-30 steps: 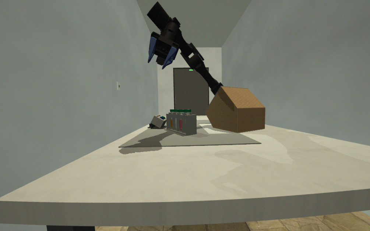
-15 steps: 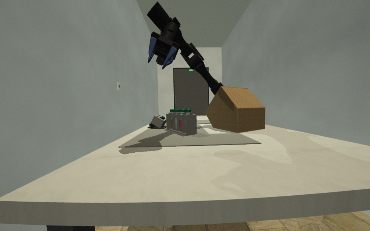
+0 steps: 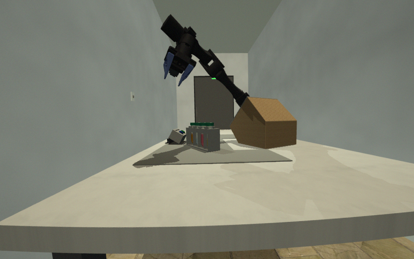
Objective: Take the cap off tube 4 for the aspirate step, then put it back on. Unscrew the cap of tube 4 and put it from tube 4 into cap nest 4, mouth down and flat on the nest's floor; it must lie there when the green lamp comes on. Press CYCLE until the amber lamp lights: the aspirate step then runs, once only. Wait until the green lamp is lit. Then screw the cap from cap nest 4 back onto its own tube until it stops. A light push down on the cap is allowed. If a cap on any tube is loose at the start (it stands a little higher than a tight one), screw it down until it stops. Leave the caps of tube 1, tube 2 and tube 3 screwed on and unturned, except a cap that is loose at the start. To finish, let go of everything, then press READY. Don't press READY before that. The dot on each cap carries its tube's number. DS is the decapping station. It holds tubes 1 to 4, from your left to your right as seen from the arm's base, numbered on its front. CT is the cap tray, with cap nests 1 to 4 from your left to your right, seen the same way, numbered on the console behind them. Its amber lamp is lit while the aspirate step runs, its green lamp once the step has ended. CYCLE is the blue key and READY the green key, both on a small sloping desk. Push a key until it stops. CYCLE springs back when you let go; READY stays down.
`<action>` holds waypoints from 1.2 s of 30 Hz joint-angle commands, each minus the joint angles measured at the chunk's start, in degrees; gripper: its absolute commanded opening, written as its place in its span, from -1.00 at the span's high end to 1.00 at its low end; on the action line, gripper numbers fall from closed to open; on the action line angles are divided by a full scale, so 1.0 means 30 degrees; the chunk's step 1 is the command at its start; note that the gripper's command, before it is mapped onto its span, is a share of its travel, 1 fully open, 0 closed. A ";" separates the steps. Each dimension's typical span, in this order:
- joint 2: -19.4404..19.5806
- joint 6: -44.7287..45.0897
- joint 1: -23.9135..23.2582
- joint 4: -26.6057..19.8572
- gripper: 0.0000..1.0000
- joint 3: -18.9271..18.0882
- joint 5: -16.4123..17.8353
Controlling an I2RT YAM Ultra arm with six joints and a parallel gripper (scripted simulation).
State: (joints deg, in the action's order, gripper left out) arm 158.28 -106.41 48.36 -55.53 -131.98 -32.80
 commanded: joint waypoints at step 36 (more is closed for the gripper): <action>-0.8041 1.5627 -0.3066 -0.0654 0.02 0.9580 -0.1618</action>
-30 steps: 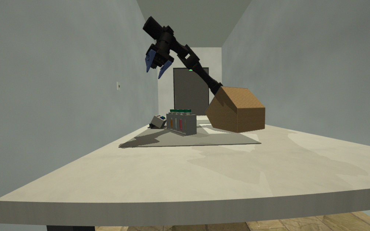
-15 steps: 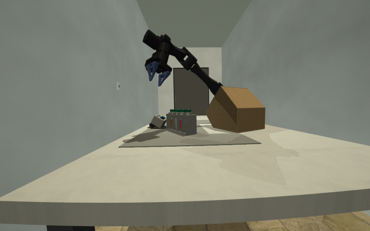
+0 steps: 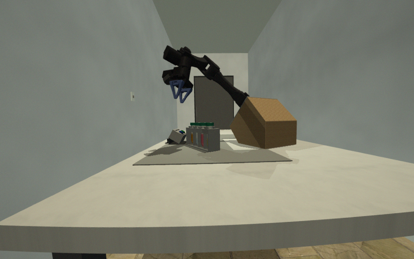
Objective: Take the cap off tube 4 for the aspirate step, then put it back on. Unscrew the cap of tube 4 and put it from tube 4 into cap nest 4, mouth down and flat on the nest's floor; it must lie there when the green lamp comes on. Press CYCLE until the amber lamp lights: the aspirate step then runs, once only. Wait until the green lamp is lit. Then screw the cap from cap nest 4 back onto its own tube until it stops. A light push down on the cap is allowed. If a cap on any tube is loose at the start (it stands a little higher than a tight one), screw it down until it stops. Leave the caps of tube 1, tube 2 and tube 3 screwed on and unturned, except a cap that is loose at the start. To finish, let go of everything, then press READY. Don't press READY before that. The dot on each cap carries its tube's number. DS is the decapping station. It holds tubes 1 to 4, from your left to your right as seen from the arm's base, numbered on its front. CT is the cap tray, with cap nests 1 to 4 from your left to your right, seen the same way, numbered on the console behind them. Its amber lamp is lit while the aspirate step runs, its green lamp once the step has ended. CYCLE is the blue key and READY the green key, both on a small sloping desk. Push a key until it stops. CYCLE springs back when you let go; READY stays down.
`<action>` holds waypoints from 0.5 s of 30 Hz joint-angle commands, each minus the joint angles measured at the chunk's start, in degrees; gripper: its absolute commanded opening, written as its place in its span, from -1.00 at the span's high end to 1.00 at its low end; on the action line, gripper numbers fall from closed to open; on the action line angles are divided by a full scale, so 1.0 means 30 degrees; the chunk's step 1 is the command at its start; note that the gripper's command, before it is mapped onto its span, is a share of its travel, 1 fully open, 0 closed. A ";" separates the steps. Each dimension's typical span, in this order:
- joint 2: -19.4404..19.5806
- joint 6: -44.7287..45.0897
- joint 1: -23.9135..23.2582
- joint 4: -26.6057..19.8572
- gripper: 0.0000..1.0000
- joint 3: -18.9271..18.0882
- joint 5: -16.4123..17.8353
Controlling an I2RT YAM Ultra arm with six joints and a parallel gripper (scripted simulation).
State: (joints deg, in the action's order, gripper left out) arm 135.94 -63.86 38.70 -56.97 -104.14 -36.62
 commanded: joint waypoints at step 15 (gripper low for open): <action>-0.4121 0.7796 -0.1469 -0.0115 0.02 0.4818 -0.0905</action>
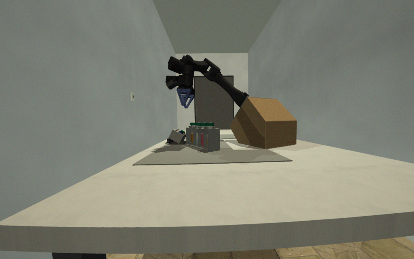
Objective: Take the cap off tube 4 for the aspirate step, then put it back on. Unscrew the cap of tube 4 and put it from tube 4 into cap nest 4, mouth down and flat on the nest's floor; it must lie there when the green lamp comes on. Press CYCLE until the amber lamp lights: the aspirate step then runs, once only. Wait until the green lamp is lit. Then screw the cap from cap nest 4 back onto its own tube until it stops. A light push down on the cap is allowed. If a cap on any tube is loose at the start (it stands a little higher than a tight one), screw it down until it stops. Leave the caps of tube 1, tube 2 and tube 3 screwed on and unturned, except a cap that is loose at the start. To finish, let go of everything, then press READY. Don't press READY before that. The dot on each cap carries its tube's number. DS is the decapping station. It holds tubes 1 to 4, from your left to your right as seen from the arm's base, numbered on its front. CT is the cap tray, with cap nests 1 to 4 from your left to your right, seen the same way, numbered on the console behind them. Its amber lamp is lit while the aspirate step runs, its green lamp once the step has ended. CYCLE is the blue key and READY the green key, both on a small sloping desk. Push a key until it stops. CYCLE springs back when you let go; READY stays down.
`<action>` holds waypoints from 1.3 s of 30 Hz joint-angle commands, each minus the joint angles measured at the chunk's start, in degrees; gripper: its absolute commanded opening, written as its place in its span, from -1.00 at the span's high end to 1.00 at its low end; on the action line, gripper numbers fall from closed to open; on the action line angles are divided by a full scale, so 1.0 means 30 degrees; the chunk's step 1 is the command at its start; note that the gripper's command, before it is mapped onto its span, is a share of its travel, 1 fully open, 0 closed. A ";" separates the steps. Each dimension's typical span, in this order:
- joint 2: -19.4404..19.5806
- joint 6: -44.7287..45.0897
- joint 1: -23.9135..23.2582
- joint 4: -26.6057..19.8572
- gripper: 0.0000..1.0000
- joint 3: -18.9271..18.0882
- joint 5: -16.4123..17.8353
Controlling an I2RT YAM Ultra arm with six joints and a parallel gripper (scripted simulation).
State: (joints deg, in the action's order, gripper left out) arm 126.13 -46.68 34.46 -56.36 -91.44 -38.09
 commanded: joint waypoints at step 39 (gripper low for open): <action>-0.8968 1.5745 -0.3304 0.0597 0.02 1.0846 -0.1640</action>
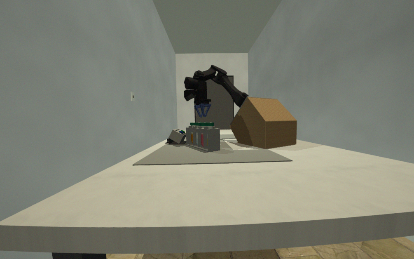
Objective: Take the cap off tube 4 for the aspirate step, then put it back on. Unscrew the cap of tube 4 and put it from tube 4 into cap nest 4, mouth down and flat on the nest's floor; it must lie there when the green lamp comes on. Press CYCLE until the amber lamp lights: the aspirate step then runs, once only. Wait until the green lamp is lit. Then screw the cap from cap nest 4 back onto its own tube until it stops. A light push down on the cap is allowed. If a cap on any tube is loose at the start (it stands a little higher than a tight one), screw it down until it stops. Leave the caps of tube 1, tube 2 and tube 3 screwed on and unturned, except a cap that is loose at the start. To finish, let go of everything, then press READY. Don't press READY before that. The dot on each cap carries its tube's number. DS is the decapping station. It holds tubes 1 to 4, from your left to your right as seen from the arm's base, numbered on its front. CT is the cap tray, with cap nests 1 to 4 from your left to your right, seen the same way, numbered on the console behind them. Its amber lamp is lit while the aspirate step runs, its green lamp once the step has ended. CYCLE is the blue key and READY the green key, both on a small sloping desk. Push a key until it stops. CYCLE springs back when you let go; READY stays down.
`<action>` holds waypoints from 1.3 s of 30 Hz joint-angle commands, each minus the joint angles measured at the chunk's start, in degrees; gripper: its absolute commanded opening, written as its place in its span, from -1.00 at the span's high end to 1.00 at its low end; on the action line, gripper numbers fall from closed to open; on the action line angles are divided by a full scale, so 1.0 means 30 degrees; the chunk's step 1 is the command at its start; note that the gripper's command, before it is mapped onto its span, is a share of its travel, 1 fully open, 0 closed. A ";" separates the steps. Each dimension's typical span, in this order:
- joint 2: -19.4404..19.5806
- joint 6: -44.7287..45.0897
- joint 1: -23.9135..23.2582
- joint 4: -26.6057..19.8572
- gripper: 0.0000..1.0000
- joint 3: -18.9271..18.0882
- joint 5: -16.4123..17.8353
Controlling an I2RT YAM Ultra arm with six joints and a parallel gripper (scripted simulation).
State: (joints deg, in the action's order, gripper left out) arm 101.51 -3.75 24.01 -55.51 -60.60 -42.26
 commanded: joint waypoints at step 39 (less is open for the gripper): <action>0.6725 -2.4745 0.2087 -0.1544 0.02 -0.7465 0.0043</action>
State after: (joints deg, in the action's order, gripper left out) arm 123.37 -67.53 28.75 -59.37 -81.14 -41.89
